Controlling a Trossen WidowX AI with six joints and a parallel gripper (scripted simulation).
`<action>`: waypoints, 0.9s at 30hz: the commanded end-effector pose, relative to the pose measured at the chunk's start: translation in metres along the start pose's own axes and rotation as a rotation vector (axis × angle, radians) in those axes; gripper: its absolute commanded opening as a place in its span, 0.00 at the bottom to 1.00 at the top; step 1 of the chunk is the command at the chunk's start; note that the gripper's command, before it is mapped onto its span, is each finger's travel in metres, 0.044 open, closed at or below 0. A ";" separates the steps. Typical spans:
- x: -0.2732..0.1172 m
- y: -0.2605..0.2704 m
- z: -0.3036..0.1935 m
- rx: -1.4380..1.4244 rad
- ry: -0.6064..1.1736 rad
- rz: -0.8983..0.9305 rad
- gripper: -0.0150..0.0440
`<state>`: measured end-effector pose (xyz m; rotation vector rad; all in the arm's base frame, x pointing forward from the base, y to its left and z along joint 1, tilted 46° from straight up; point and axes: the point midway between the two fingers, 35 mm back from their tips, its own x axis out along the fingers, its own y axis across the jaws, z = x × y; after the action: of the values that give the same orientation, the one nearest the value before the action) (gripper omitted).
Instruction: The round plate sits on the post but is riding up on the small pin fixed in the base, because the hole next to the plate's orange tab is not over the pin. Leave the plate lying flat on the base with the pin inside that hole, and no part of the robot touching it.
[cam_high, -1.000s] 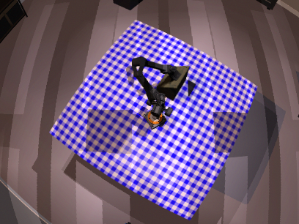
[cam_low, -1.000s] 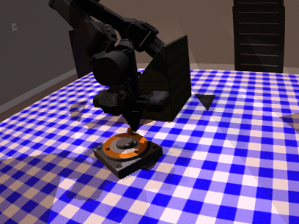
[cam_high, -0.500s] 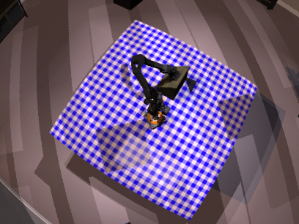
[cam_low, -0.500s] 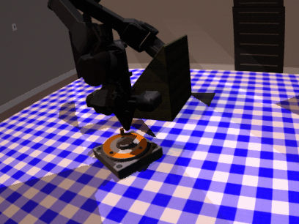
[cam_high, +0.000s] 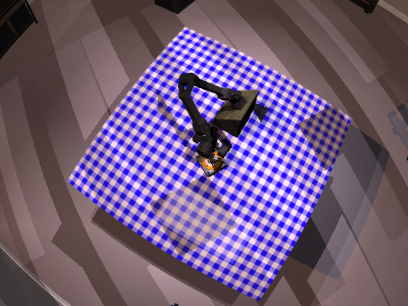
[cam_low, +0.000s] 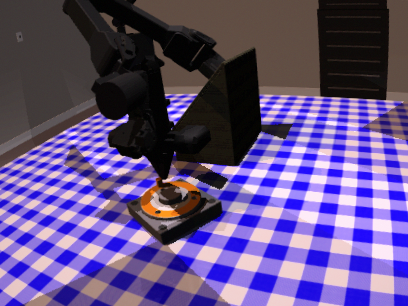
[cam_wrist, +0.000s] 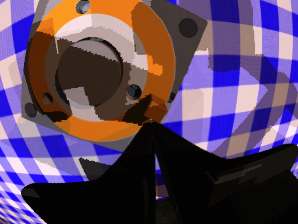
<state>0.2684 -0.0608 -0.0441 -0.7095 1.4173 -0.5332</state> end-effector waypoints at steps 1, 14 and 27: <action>-0.001 -0.005 0.005 0.009 -0.007 -0.005 0.25; -0.023 -0.005 0.007 0.009 -0.007 -0.001 0.25; -0.038 -0.002 0.004 -0.002 -0.006 -0.008 0.25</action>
<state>0.2690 -0.0341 -0.0151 -0.7150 1.4056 -0.5368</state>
